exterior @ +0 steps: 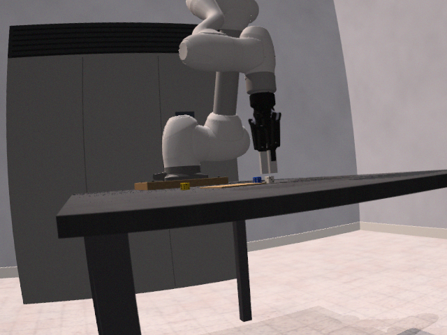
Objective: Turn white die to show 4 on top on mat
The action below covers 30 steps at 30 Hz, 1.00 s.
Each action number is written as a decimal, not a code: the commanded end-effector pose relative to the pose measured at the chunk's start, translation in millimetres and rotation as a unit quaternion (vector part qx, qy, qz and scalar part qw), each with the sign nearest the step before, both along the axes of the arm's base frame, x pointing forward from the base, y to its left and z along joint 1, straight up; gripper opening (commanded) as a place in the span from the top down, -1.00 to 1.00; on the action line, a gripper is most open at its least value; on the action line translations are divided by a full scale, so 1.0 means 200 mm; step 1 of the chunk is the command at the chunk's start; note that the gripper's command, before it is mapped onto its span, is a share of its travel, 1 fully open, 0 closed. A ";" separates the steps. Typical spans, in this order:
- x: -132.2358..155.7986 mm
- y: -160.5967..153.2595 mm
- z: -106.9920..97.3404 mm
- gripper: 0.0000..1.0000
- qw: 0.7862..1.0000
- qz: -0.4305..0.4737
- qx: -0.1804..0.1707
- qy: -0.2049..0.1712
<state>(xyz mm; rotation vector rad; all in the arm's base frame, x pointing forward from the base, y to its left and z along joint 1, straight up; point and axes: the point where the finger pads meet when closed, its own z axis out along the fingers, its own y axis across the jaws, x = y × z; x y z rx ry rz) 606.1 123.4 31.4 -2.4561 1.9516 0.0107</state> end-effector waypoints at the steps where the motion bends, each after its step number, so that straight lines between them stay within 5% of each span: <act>1: 0.00 0.00 0.00 0.57 1.000 0.000 0.000 0.000; 30: 0.00 0.00 -0.11 0.57 1.000 0.000 0.000 0.000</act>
